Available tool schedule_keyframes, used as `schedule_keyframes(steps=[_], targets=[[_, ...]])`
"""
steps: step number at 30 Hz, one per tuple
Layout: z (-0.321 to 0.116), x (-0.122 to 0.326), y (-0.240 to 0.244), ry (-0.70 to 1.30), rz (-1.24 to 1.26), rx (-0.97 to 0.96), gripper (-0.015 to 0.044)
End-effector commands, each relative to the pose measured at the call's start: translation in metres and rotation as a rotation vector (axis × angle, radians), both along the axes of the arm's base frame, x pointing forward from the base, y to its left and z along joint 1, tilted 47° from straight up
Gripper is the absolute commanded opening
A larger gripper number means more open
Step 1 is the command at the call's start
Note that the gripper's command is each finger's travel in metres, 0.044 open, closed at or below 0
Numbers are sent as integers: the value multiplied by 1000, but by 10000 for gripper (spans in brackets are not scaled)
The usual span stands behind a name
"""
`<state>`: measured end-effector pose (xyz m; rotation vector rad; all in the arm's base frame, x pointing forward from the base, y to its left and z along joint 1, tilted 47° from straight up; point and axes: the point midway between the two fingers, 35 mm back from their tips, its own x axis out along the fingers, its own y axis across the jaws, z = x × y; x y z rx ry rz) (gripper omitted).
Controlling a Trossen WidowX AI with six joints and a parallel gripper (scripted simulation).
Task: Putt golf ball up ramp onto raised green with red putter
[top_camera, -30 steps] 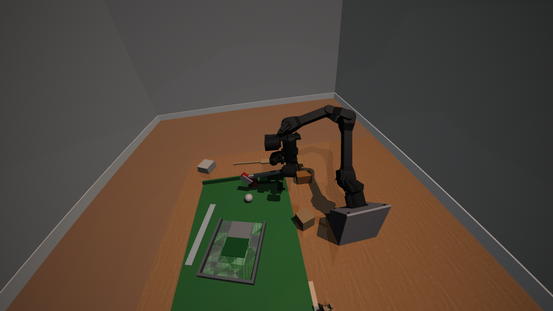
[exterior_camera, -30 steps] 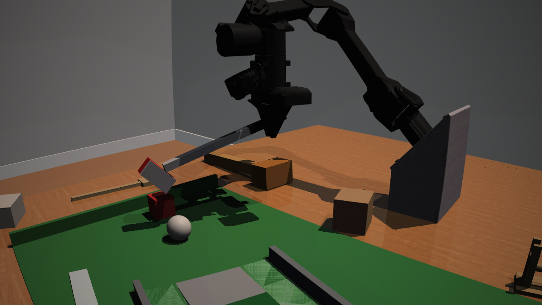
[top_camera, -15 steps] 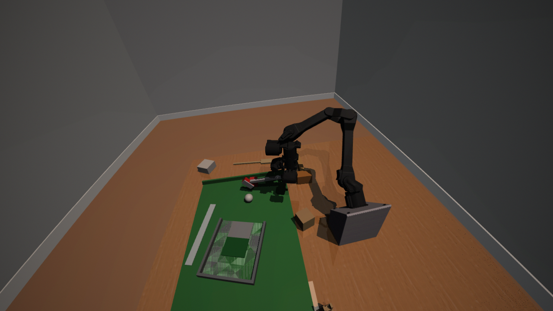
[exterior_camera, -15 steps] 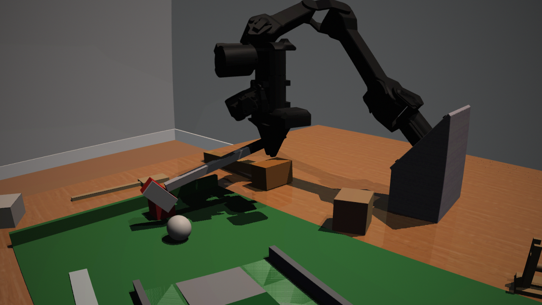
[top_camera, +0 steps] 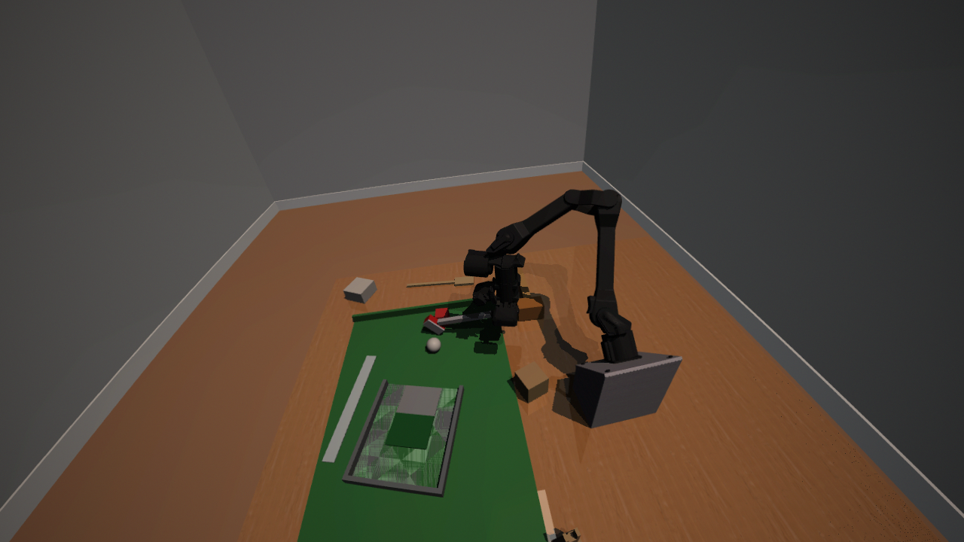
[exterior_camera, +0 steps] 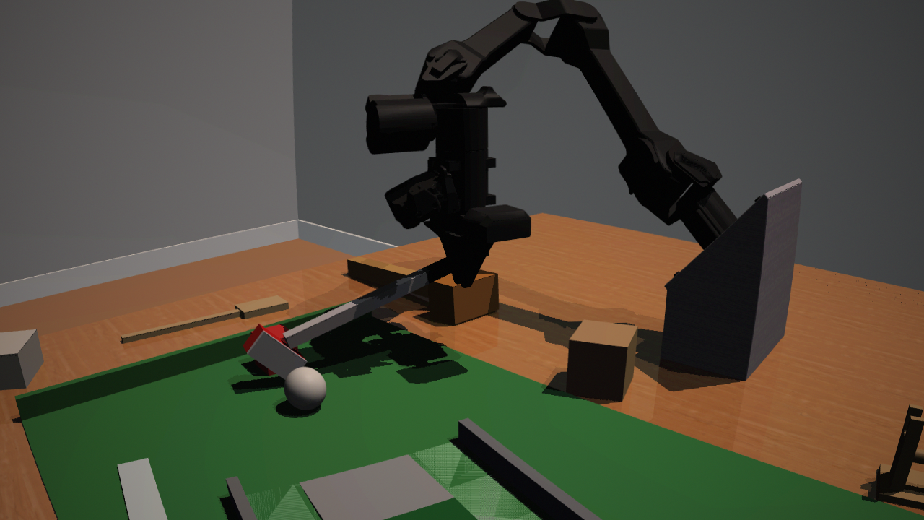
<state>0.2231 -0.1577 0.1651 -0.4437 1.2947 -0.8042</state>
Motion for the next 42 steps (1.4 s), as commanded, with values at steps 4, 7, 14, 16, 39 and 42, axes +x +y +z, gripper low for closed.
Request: schedule_keyframes(steps=[4, 7, 14, 16, 39, 42], targets=[[1, 0, 1, -1, 1, 0, 0], [1, 0, 1, -1, 1, 0, 0], [5, -2, -7, 0, 7, 2, 0], [6, -2, -9, 0, 8, 2, 0], [-68, 29, 84, 2, 8, 12, 0], [-57, 29, 97, 3, 8, 13, 0]])
